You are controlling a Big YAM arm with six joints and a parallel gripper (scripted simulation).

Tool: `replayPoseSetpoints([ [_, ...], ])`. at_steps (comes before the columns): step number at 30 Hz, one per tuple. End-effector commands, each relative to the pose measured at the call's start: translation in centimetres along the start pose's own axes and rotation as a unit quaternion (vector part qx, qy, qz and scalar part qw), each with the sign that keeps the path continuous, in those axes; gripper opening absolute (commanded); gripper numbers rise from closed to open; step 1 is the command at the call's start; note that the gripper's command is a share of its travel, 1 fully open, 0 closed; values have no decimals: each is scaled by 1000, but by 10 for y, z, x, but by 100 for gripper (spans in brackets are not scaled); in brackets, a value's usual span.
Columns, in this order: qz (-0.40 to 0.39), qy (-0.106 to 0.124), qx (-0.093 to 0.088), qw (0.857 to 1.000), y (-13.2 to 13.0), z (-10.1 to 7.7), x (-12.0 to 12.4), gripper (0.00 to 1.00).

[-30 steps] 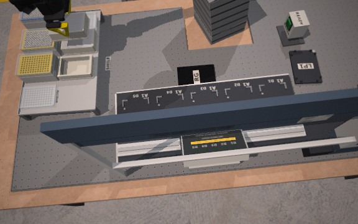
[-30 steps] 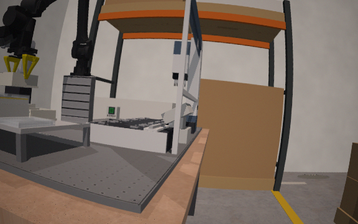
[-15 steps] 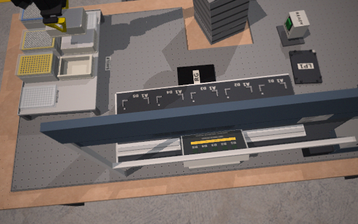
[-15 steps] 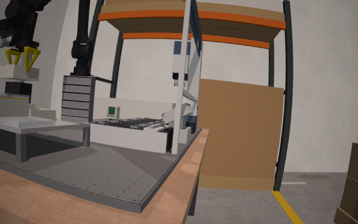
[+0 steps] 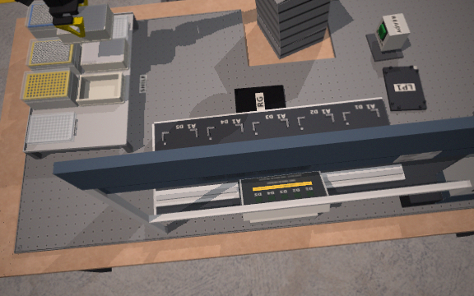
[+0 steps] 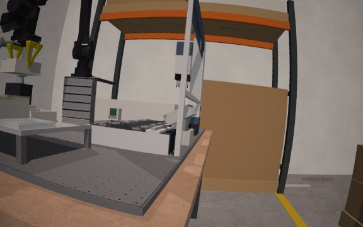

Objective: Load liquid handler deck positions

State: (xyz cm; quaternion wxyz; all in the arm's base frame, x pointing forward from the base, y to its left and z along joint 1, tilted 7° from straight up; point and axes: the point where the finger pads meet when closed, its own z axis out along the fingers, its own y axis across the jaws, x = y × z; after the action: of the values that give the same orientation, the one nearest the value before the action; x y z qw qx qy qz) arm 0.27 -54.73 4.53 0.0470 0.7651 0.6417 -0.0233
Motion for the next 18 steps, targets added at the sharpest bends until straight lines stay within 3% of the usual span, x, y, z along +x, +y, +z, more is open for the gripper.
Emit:
replayPoseSetpoints([
  [1, -2, -52, -8, 999, 2, -48, -33, 0],
  [18, 0, -53, -8, 999, -1, -74, -32, 0],
])
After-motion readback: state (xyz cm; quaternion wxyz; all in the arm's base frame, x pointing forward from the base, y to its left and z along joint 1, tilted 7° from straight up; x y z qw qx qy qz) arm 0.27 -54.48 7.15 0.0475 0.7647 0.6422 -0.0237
